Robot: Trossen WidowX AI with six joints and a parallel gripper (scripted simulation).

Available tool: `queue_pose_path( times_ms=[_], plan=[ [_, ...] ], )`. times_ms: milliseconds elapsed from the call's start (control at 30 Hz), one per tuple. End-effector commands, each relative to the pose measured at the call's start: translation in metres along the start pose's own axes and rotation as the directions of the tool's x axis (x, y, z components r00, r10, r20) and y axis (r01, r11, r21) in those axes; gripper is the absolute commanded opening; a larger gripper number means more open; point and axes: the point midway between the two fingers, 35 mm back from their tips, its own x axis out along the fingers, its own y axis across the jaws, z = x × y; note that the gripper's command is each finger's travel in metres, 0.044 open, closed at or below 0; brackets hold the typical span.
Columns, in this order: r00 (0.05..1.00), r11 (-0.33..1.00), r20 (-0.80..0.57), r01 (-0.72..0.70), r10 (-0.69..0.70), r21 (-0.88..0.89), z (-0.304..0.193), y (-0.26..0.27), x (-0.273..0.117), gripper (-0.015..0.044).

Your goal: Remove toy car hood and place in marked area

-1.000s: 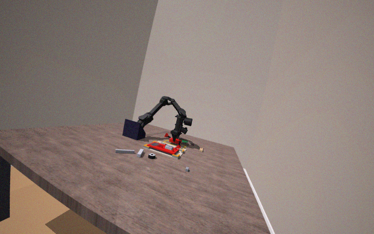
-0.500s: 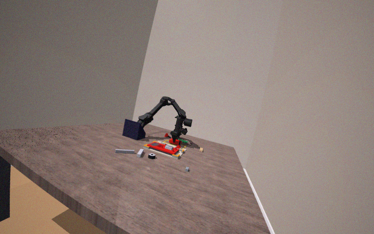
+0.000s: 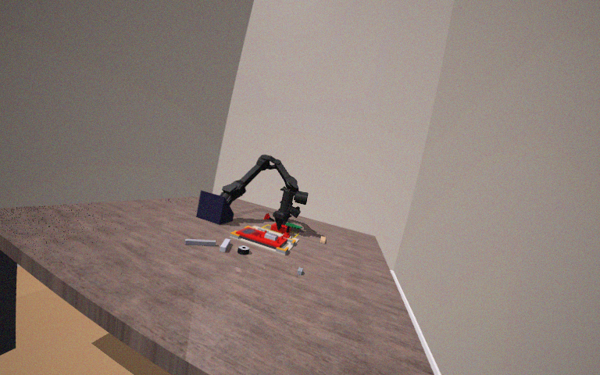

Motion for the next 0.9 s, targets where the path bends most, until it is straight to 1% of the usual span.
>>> queue_pose_path(
  times_ms=[0,533,600,767,867],
  plan=[
    [1.000,1.000,0.000,0.000,0.000,0.000,0.000,0.000,0.000,0.0026],
    [1.000,1.000,0.000,0.000,0.000,0.000,0.000,0.000,-0.003,0.0440],
    [1.000,1.000,0.000,0.001,-0.001,0.000,0.002,-0.001,-0.015,0.0440],
    [1.000,1.000,0.003,-0.005,0.005,0.001,0.000,-0.002,-0.069,0.0440],
    [1.000,1.000,0.003,-0.005,0.005,0.001,0.000,-0.001,-0.071,0.0440]
  ],
)
